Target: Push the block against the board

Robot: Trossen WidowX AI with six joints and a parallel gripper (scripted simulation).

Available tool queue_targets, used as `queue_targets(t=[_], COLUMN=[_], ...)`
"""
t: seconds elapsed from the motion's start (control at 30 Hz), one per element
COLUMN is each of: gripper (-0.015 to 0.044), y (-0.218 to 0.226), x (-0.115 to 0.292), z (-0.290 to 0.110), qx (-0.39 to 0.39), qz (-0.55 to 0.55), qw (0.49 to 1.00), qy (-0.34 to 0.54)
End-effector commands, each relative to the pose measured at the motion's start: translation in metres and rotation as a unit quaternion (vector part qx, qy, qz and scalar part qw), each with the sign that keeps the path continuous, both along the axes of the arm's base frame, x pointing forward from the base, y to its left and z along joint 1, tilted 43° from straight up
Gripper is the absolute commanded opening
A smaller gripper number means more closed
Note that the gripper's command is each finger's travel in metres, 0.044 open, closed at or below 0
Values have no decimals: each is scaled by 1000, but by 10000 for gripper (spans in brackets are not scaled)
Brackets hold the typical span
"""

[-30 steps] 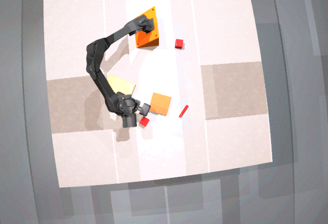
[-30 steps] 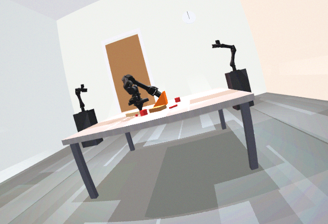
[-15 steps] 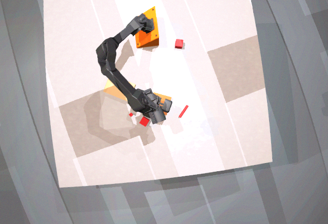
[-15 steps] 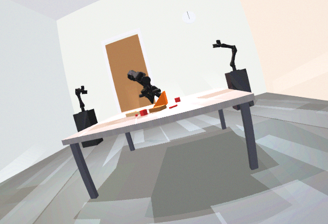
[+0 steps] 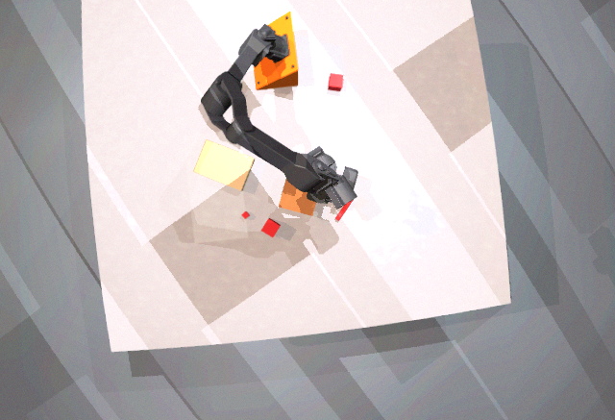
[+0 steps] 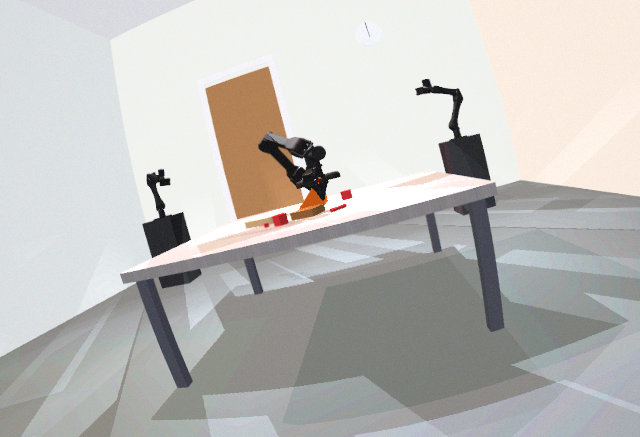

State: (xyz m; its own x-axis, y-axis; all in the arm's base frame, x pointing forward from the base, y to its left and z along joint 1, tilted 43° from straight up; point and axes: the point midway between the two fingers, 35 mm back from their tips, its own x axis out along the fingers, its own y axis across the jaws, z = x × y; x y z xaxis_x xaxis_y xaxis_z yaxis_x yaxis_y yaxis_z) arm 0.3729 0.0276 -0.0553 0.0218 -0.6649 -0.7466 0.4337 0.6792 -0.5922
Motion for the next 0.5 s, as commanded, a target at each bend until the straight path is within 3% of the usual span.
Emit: queue_targets(t=[0.0, 0.47], gripper=[0, 0], y=[-25, -28], x=[-8, 7], z=[-24, -20], qx=[-7, -7], qz=[-5, -5], qw=[1000, 1000], qy=[16, 15])
